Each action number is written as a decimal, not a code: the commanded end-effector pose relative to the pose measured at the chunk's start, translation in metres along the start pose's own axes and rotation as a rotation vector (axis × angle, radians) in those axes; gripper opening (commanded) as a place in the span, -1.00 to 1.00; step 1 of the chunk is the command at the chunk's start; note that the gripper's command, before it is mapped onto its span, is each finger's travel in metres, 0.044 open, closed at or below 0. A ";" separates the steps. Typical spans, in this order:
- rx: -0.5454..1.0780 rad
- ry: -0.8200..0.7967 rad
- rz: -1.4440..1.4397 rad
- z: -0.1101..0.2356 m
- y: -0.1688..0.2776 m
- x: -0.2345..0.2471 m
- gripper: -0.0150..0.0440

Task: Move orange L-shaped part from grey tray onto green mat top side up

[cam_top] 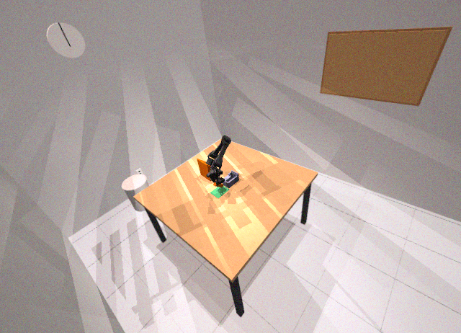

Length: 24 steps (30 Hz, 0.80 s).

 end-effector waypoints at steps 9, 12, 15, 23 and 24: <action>-0.011 -0.008 -0.015 -0.021 0.000 0.003 -0.49; -0.011 -0.008 -0.014 -0.026 0.000 0.003 -0.49; -0.012 -0.008 -0.014 -0.030 0.000 0.003 -0.49; -0.012 -0.008 -0.014 -0.034 0.000 0.004 -0.49; -0.012 -0.008 -0.014 -0.034 0.000 0.004 -0.49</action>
Point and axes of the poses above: the point midway between the two fingers, 35 mm back from their tips, its own z axis back along the fingers, its own x axis across the jaws, y = z × x, the point moved 9 cm from there along z, back along the fingers, and after that the axes turned 13 degrees about -z, right-handed, at the moved point
